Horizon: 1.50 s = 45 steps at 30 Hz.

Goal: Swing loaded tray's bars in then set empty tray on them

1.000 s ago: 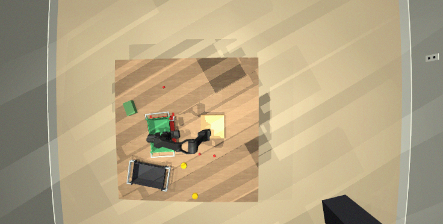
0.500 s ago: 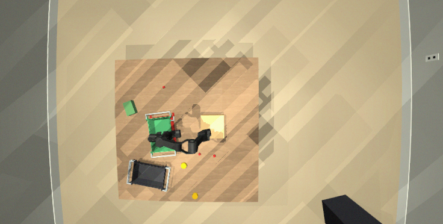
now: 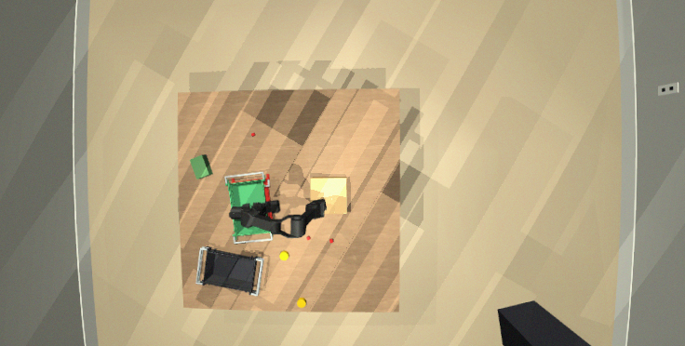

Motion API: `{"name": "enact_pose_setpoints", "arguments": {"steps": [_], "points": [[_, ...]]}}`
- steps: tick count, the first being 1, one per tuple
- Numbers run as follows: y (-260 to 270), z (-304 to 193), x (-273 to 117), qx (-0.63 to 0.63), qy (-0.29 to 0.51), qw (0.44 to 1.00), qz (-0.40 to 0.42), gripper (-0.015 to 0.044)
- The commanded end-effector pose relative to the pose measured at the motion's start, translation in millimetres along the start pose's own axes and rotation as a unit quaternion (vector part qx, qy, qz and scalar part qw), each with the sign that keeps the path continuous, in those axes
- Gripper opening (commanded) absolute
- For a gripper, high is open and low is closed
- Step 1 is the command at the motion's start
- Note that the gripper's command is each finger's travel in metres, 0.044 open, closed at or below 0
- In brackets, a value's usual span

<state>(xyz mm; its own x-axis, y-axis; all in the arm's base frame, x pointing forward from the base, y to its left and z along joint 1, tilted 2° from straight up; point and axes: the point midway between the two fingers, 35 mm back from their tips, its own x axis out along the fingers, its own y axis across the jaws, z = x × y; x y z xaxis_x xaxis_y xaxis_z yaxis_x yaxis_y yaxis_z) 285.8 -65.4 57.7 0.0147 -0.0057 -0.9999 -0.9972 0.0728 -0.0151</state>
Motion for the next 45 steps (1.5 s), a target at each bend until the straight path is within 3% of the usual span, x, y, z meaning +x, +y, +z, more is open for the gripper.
{"name": "enact_pose_setpoints", "arguments": {"steps": [1,31,39,45], "points": [[2.8,-0.2,4.4,-0.001,0.0,1.0,0.01,0.0],[2.8,-0.2,4.4,-0.001,0.0,1.0,0.01,0.044],[1.2,0.1,1.1,0.0,-0.001,1.0,0.007,0.044],[-3.5,-0.5,-25.2,0.0,-0.001,1.0,0.008,0.044]]}}
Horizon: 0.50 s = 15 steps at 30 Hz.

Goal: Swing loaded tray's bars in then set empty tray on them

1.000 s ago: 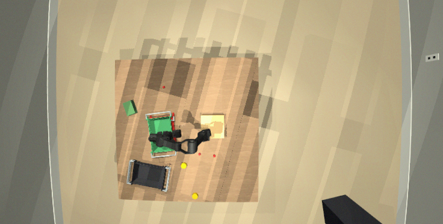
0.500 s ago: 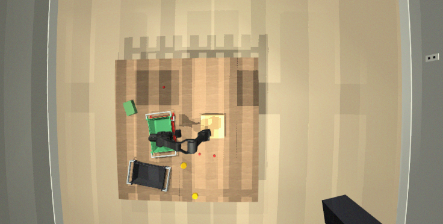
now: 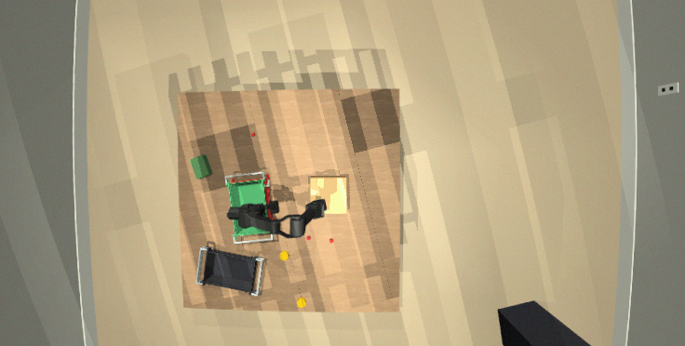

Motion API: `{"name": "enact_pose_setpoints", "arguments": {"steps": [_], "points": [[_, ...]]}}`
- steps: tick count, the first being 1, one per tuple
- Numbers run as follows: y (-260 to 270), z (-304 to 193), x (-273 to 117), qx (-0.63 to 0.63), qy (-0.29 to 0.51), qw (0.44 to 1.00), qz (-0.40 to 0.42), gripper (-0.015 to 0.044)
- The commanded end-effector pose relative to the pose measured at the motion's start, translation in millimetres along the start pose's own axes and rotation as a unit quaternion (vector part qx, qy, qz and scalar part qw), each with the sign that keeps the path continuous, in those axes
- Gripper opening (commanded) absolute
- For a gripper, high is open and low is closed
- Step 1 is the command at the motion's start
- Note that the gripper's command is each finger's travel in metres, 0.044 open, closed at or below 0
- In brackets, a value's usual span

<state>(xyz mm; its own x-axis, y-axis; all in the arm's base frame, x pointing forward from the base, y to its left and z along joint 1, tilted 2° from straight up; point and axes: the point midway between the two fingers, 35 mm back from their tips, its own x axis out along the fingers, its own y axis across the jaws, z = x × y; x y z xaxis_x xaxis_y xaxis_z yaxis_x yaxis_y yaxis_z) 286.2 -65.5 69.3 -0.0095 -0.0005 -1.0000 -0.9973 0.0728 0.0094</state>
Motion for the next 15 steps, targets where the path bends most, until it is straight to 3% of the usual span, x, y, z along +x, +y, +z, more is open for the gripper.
{"name": "enact_pose_setpoints", "arguments": {"steps": [1,15], "points": [[-3.1,-0.3,-19.2,0.0,0.001,1.0,-0.004,0.044],[2.0,0.8,-93.8,-0.001,0.002,1.0,-0.003,0.044]]}}
